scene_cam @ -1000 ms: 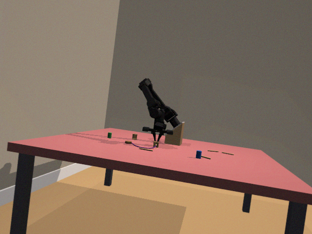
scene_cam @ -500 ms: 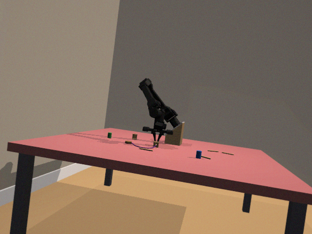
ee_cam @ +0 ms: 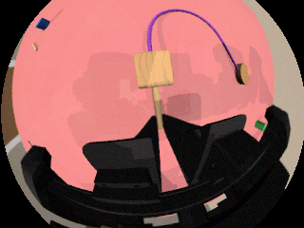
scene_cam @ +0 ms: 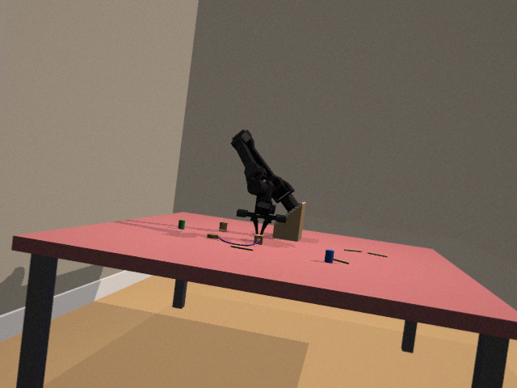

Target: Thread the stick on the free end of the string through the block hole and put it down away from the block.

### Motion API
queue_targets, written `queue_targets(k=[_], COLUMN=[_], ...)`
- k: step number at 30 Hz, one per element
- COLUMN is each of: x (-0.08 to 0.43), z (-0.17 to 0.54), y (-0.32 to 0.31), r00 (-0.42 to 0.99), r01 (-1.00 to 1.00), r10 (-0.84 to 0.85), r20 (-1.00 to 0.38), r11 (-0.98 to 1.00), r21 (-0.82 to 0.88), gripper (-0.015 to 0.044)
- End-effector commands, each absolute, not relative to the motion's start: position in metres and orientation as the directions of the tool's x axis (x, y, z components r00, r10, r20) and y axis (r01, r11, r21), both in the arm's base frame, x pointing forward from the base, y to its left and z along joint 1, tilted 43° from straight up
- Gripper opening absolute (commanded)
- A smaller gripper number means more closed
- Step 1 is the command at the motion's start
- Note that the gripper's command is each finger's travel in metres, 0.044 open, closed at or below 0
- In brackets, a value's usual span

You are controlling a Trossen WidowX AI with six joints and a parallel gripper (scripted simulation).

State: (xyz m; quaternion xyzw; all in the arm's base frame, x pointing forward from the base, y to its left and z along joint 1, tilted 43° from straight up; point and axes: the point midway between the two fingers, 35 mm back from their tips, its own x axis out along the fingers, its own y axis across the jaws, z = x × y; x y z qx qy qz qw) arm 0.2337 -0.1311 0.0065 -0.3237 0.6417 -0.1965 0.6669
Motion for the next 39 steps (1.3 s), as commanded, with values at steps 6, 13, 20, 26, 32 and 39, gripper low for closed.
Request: queue_targets(k=[6, 13, 20, 26, 32, 39], x=[0.223, 0.213, 0.204, 0.196, 0.188, 0.18], z=[0.008, 0.008, 0.008, 0.009, 0.01, 0.011], y=[-0.132, -0.133, -0.133, -0.134, -0.135, -0.136], r00=[0.104, 0.104, 0.103, 0.103, 0.103, 0.103], r01=[-0.156, -0.156, -0.157, -0.157, -0.157, -0.157], r10=[-0.677, -0.679, -0.681, -0.682, -0.684, -0.686], r20=[-0.728, -0.727, -0.725, -0.724, -0.722, -0.72], r11=[0.712, 0.71, 0.709, 0.708, 0.706, 0.704], r21=[-0.684, -0.686, -0.688, -0.689, -0.691, -0.693], gripper=[0.0, 0.0, 0.0, 0.0, 0.0, 0.0])
